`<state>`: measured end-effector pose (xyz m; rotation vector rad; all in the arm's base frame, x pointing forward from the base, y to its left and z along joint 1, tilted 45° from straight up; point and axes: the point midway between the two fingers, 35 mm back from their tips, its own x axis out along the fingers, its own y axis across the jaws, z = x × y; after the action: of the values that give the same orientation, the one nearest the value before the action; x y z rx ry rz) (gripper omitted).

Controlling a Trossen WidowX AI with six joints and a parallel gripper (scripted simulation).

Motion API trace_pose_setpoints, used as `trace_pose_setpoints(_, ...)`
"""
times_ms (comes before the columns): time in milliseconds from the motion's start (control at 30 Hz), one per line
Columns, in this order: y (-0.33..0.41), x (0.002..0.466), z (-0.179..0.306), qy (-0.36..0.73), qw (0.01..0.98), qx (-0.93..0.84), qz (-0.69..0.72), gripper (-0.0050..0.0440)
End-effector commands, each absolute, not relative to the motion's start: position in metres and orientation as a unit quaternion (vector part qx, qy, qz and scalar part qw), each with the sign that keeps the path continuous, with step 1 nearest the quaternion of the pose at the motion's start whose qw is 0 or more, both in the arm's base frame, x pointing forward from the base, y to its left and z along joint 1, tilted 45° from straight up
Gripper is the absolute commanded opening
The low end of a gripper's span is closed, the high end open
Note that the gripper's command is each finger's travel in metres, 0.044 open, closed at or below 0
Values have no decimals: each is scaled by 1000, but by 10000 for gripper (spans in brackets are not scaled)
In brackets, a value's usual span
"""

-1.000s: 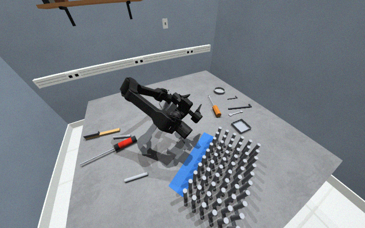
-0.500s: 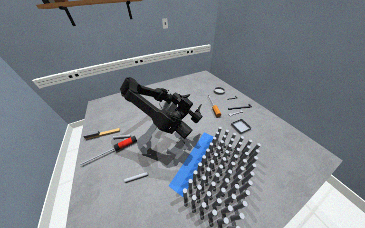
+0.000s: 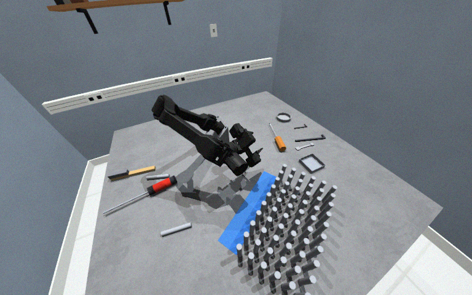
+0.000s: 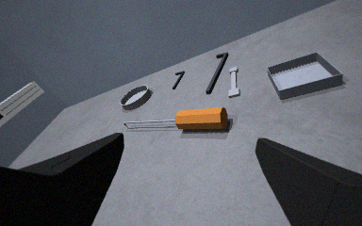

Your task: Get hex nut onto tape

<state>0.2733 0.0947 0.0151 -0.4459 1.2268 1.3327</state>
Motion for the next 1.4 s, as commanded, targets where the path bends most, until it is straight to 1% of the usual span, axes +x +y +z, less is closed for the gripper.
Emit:
trace_pose_setpoints(0,91,287,12,524,636,-237,514,400)
trace_pose_setpoints(100,90,290,10,524,646,-245,499,400)
trace_pose_setpoints(133,89,304,10,506,668,-261,479,400)
trace_pose_setpoints(167,84,302,7,520,677,-264,448,400)
trace_pose_setpoints(300,77,318,6,507,720,-280,381,400)
trace_pose_setpoints(600,61,350,21,449,818,-278,227,400)
trace_pose_setpoints(667,61,350,21,449,818,-278,227,400)
trace_pose_setpoints(700,61,361,30,420,840,-276,205,400)
trace_pose_setpoints(733,55,359,31,419,852,-264,171,400)
trace_pose_setpoints(1000,43,375,66,321,923,-206,51,400)
trace_pose_setpoints(1133,39,381,86,266,948,-174,10,400)
trace_pose_setpoints(1367,38,383,87,264,949,-172,7,400)
